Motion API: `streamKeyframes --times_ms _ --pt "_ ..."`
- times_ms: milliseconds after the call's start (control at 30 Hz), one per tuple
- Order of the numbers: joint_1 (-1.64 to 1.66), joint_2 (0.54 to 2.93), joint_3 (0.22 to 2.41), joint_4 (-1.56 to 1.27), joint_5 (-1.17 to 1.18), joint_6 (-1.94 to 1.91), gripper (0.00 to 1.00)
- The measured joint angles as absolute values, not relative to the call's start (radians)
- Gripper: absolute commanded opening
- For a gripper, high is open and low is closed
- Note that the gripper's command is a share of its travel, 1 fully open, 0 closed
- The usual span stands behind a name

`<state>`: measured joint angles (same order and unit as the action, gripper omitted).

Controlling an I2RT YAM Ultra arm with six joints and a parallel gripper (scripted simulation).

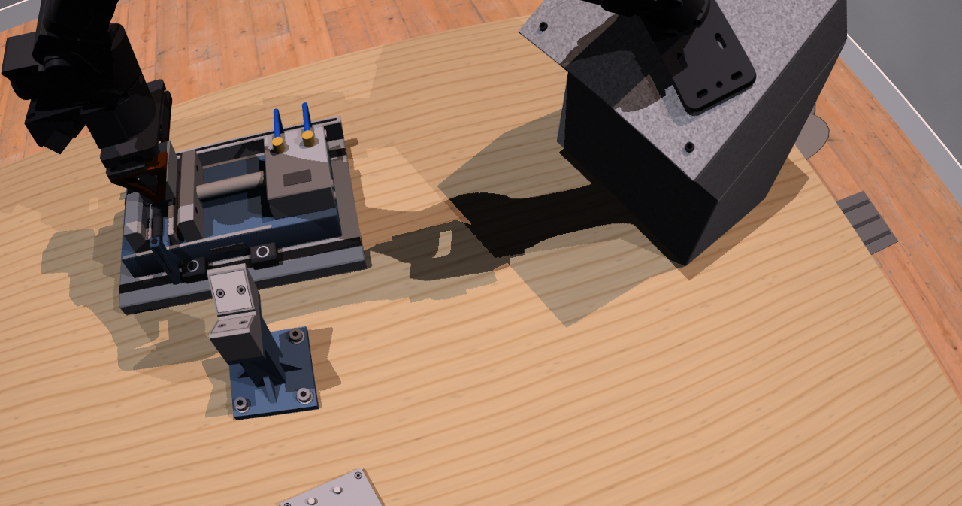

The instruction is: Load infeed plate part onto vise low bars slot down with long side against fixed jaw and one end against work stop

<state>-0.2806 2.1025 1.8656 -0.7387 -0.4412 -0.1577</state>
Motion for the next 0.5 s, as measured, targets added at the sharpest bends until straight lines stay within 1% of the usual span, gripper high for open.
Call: streamKeyframes --times_ms 500 --pt "-0.278 2.109 1.866 -0.732 -0.44 -0.155 0.0"
